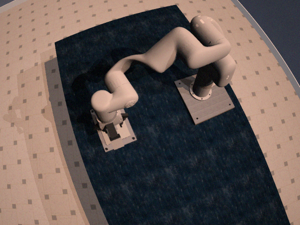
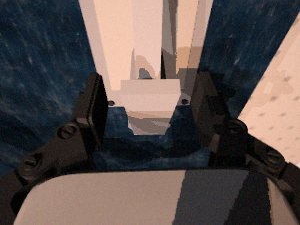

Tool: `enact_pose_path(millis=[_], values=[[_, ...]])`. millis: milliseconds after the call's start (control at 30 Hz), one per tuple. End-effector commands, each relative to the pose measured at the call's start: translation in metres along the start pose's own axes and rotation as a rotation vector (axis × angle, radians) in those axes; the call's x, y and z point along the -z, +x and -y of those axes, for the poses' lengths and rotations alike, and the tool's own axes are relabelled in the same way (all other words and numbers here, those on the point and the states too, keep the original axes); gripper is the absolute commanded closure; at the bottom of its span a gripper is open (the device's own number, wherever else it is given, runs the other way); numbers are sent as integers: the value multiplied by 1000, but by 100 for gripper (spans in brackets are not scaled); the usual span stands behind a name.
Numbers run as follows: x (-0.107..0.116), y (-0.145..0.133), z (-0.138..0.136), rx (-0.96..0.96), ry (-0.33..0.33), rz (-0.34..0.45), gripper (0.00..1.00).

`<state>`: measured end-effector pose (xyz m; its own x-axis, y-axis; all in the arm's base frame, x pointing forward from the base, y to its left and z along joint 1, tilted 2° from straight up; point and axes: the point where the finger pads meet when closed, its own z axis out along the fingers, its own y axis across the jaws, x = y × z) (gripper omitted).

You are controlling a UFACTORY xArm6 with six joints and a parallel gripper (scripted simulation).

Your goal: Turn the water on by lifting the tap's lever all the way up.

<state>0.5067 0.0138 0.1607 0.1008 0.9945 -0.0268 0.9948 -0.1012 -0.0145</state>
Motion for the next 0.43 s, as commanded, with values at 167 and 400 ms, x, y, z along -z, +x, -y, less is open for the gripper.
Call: enact_pose_path(millis=[167,400], values=[[12,0,-1,0,-5,-1,28],[12,0,-1,0,-5,-1,28]])
